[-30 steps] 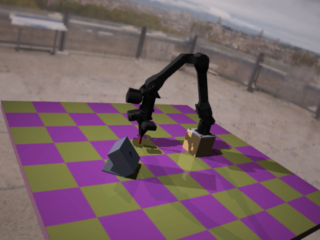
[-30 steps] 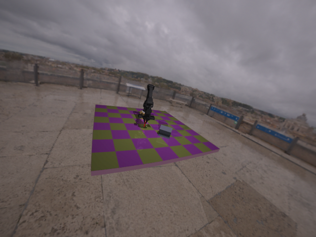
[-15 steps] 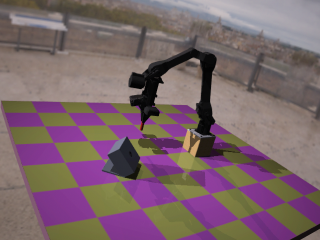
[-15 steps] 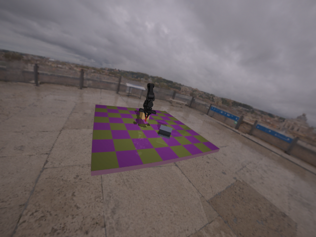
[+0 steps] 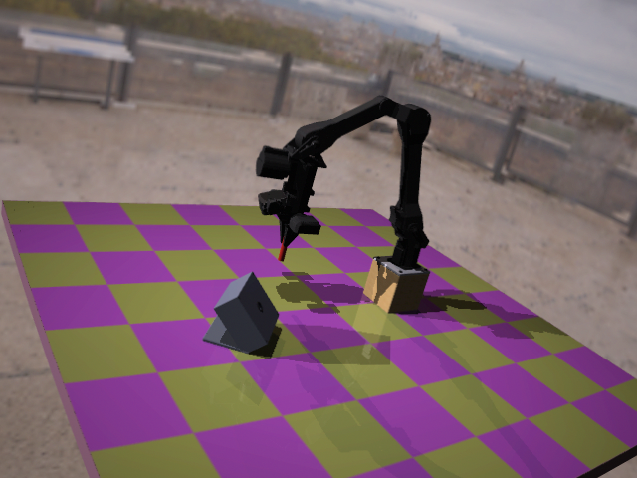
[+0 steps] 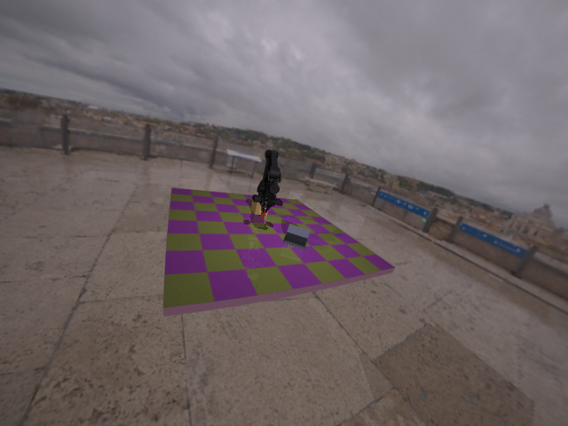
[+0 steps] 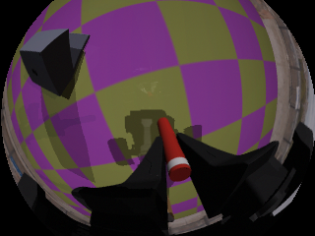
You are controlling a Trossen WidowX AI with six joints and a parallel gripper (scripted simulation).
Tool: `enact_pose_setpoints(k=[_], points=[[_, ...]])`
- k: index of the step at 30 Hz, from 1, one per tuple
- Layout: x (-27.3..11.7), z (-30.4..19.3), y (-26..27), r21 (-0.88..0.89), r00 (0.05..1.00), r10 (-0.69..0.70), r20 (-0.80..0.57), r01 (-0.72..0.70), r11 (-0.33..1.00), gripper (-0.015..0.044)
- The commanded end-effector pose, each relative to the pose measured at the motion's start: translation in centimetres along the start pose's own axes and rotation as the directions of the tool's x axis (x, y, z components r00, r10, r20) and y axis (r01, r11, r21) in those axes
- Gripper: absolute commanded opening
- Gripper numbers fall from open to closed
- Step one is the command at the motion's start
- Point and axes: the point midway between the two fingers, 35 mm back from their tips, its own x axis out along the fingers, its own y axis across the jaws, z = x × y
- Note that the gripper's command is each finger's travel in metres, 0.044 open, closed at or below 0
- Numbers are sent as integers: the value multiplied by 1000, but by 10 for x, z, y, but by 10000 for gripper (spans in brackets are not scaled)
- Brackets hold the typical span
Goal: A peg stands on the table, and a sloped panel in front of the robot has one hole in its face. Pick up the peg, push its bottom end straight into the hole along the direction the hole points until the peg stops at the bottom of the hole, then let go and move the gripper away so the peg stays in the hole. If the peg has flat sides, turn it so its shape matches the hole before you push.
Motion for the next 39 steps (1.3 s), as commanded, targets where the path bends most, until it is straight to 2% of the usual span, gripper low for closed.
enact_pose_setpoints(k=[1,39], points=[[0,4,3,-34,1000,-17,6,17,999,0],[-2,24,44,-325,987,-148,59,159,932,0]])
